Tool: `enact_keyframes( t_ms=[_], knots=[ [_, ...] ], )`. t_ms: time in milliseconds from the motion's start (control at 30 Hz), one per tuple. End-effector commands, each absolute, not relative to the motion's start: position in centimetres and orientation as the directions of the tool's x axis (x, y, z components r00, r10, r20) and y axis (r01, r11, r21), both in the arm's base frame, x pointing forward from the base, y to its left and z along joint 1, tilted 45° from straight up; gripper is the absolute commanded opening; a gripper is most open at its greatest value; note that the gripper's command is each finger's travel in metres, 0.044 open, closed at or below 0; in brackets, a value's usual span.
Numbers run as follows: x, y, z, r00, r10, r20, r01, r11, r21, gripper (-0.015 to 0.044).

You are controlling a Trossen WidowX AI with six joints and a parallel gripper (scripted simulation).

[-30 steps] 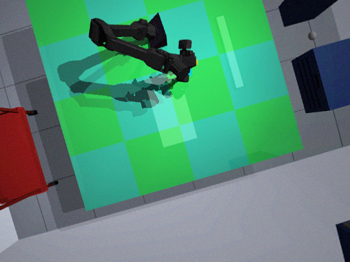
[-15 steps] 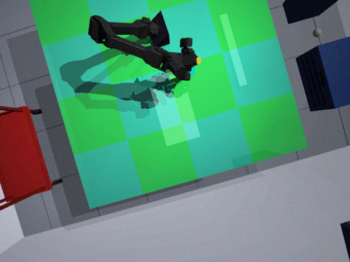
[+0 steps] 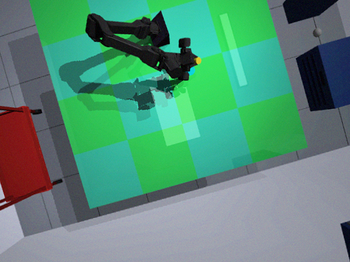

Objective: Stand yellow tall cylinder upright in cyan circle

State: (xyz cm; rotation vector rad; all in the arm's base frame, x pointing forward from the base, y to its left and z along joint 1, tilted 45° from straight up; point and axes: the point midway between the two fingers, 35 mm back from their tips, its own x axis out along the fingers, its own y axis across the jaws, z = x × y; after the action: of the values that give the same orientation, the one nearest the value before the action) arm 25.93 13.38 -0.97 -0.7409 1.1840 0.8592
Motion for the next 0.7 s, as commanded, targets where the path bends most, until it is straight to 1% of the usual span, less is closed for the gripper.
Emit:
enact_keyframes(
  t_ms=[0, 667],
  knots=[
    [25.87, 13.37, -0.72, 0.169, 0.206, -0.964, -0.877, 0.478, -0.052, 0.0105],
    [25.8, 13.16, -0.08, 0.251, 0.318, -0.914, -0.891, 0.446, -0.089, 0.0105]
  ],
)
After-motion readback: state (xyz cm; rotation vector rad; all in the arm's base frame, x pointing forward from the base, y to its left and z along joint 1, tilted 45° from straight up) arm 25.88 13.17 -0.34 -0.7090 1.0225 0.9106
